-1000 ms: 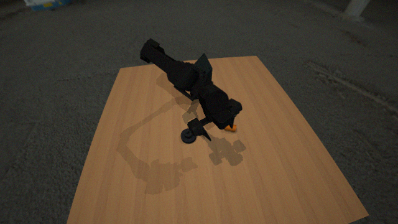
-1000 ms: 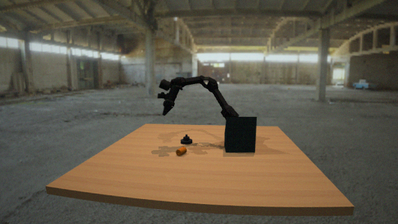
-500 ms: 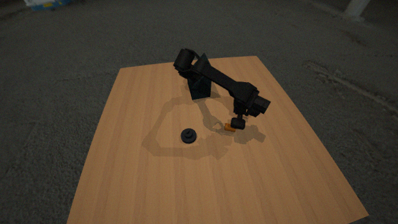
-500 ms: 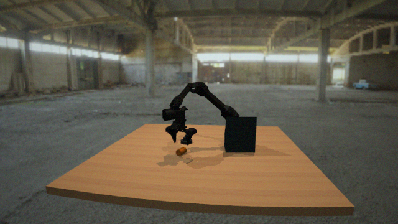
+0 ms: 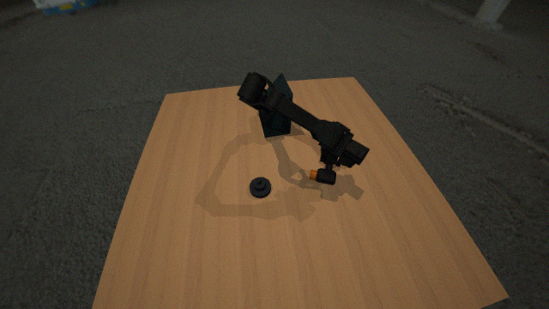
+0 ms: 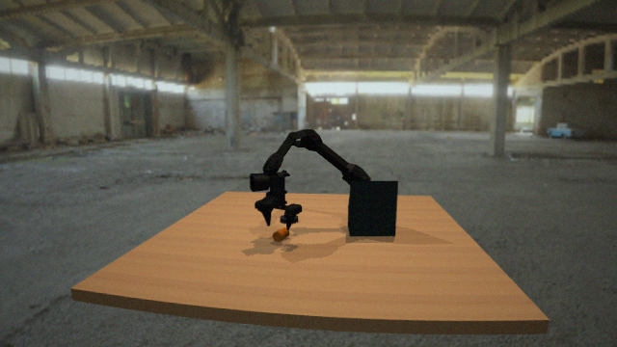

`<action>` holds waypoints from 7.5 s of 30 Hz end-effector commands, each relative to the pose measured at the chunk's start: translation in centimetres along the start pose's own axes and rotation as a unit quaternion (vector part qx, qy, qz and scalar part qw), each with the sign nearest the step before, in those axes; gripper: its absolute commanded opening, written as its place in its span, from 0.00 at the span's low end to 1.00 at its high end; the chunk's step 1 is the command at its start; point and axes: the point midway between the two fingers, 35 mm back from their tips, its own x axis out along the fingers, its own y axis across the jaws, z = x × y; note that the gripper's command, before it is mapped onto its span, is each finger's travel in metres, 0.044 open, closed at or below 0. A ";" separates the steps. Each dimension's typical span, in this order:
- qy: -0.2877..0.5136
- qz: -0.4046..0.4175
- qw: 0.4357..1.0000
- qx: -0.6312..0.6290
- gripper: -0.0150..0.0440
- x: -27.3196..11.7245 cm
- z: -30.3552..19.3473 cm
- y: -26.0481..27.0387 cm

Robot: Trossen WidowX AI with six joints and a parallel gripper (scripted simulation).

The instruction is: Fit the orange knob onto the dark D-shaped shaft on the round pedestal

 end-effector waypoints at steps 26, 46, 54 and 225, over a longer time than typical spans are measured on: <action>0.005 0.000 1.000 -0.002 0.91 4.3 -0.3 0.0; 0.005 0.000 1.000 -0.002 0.58 4.3 -0.3 0.0; -0.011 0.001 1.000 -0.002 0.56 4.1 -0.5 0.0; 0.005 -0.001 0.864 0.503 1.00 -7.3 -7.7 -0.1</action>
